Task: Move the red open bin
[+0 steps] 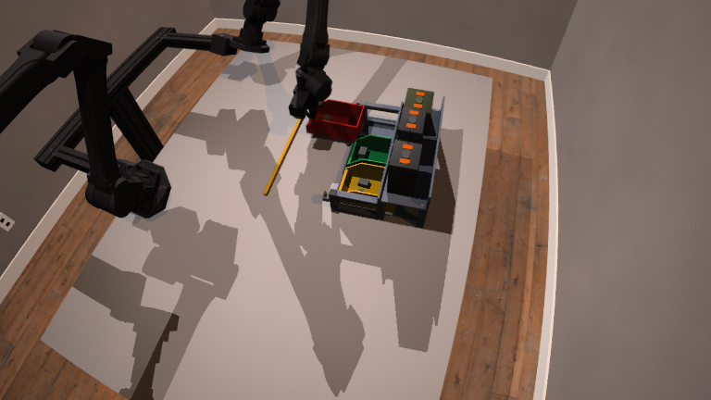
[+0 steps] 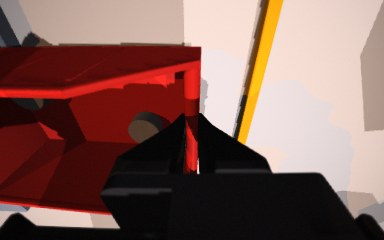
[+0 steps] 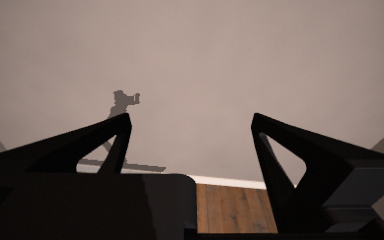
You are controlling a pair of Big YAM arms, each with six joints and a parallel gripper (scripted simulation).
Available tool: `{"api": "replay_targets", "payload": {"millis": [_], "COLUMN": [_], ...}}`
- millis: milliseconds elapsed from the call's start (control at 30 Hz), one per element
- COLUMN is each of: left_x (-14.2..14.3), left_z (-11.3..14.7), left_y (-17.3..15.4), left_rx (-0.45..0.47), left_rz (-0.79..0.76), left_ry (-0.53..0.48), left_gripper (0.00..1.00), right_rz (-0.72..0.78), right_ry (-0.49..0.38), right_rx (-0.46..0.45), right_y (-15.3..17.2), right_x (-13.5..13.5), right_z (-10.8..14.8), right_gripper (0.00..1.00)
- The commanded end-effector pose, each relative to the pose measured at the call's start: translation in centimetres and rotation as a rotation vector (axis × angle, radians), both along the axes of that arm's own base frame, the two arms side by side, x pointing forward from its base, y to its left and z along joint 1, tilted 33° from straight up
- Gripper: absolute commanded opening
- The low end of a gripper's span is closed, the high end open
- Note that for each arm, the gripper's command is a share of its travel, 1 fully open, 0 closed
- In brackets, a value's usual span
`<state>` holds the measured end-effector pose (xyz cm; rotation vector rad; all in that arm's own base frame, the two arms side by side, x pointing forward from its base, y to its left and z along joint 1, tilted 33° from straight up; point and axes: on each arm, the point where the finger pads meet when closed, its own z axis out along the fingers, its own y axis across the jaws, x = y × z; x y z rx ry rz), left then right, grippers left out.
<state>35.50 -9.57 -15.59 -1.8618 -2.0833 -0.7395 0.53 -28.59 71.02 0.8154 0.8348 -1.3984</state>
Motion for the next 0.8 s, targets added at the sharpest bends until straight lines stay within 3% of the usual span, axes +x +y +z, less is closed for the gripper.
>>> {"api": "replay_targets", "payload": {"millis": [0, 767], "left_x": [0.95, 1.13], "left_z": [1.34, 1.01], "left_y": [-2.43, -2.26], "left_rx": [-0.029, -0.03], "left_rz": [-0.056, -0.056], "left_ry": [-0.04, -0.043], "left_gripper": [0.0, 0.0], "right_rz": [-0.01, -0.01], "right_ry": [-0.006, -0.006], "right_rx": [-0.048, -0.048], "right_y": [1.58, 1.58], "right_x": [-0.45, -0.45], "right_z": [1.09, 1.09], "right_gripper": [1.0, 1.0]}}
